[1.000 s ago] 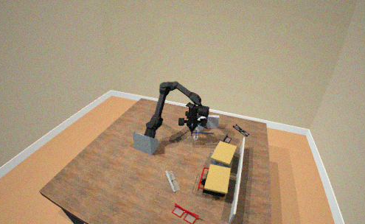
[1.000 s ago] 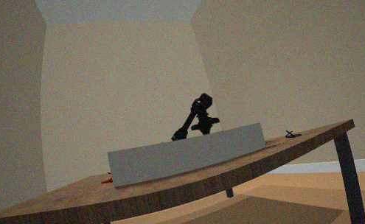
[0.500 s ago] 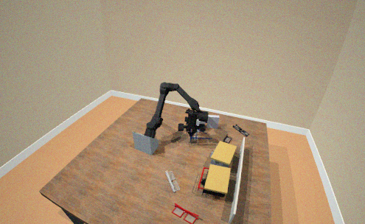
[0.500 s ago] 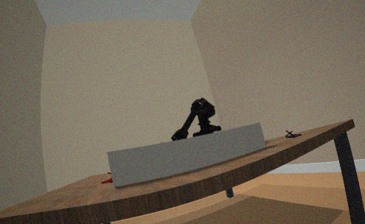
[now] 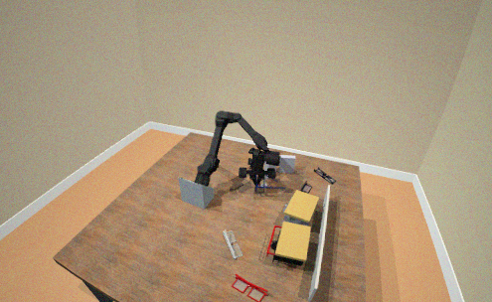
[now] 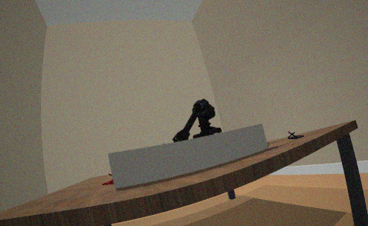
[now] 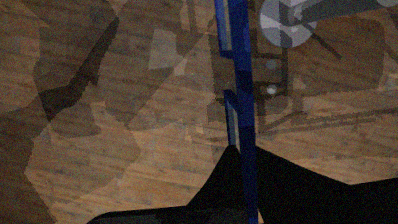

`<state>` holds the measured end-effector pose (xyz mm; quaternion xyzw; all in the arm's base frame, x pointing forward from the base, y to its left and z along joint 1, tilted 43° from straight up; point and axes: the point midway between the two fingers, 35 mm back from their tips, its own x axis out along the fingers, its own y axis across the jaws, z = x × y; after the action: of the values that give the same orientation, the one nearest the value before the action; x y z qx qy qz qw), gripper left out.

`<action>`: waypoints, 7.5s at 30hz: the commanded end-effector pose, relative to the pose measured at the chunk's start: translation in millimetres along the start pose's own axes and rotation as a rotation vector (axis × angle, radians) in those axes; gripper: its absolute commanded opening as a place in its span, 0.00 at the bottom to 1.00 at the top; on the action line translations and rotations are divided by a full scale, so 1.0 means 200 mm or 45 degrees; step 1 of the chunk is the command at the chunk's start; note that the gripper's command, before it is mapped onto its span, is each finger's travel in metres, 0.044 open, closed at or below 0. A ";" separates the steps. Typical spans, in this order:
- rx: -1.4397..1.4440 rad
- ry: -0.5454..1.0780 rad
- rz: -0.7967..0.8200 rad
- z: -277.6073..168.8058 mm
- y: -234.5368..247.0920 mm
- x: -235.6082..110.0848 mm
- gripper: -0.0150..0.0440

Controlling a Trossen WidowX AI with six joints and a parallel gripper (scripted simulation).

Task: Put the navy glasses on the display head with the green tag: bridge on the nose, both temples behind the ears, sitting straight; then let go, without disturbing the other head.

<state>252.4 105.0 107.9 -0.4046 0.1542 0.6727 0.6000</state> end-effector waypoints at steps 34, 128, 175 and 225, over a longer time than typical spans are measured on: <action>0.001 -0.001 0.002 -0.12 0.09 0.00 0.25; 0.042 -0.004 -0.069 -0.30 0.12 -0.36 0.25; 0.227 0.075 -0.704 -1.14 0.73 -0.72 0.25; 0.426 -0.040 -0.371 -0.94 0.43 -0.56 0.25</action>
<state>227.0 -134.7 41.7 -0.3164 0.1761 0.5358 0.7628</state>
